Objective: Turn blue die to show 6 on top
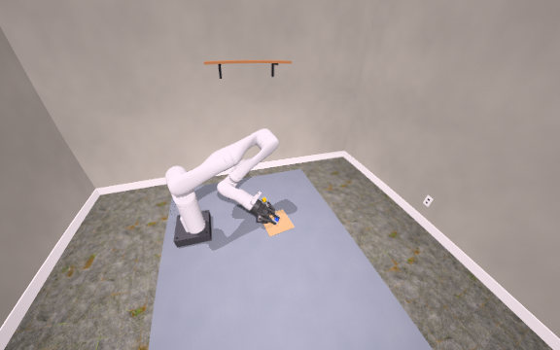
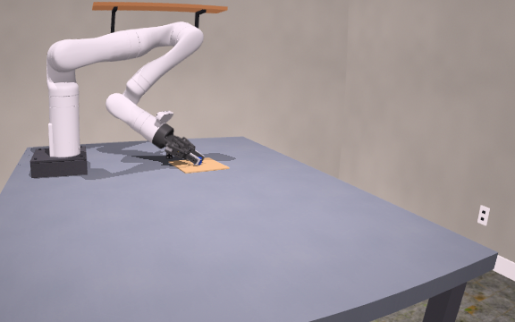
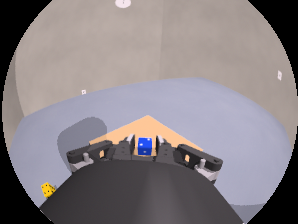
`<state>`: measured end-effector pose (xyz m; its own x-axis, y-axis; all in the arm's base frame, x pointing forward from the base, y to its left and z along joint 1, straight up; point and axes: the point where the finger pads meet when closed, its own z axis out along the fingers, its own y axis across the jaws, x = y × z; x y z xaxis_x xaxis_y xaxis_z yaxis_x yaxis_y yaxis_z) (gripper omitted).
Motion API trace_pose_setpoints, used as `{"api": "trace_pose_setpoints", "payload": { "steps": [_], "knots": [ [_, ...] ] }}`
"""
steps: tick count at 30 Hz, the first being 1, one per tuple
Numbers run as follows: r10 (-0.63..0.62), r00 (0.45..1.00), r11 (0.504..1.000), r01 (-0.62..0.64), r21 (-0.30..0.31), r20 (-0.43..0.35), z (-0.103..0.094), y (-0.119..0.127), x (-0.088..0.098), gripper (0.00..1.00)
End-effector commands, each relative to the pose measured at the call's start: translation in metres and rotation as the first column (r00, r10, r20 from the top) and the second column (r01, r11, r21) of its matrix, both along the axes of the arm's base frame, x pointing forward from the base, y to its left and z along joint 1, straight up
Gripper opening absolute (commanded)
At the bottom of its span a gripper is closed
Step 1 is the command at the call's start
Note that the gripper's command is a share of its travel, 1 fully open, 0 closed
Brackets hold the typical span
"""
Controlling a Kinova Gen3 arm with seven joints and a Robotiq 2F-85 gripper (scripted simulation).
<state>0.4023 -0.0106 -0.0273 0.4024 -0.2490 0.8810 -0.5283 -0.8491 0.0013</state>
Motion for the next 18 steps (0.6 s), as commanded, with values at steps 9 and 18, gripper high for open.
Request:
{"api": "trace_pose_setpoints", "payload": {
  "steps": [9,18],
  "knots": [
    [0.0,1.0,1.0,0.0,0.0,0.001,0.001,0.0,0.0,0.35],
    [0.0,1.0,1.0,0.0,0.0,0.001,0.011,0.01,-0.016,0.35]
  ]
}}
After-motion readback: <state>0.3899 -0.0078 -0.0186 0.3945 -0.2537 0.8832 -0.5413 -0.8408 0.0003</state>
